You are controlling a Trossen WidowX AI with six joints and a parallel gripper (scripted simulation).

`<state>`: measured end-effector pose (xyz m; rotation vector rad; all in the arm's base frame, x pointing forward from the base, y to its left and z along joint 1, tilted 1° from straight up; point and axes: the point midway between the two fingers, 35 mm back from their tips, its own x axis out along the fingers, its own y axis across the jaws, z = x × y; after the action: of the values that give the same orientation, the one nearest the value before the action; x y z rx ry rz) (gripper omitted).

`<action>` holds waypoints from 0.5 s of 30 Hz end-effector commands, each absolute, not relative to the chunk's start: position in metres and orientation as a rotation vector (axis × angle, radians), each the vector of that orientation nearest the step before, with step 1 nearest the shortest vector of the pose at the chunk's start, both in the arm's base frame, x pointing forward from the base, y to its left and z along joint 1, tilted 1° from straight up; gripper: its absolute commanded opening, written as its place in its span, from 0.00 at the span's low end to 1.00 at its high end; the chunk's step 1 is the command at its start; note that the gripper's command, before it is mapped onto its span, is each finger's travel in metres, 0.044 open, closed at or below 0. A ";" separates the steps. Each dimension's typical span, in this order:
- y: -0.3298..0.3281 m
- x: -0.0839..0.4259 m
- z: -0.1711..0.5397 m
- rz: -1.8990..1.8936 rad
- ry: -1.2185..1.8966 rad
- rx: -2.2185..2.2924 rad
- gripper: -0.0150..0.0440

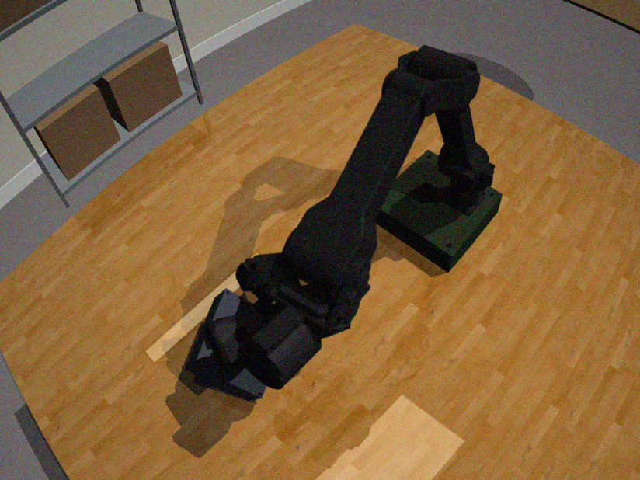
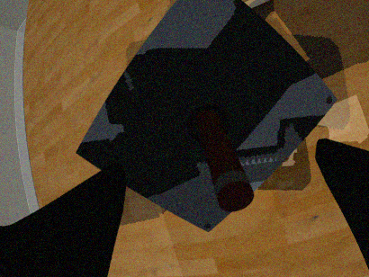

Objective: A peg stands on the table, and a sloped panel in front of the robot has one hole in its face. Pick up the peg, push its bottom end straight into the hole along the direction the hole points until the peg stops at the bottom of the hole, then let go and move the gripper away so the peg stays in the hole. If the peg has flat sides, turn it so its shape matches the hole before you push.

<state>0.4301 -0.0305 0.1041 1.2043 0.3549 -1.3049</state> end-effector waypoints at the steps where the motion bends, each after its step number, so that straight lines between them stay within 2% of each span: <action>1: -0.024 0.429 0.119 -1.298 0.341 1.215 1.00; 15: -0.003 0.417 0.143 -1.301 0.348 1.211 1.00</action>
<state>0.4194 -0.0081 0.1304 1.1995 0.3623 -1.3073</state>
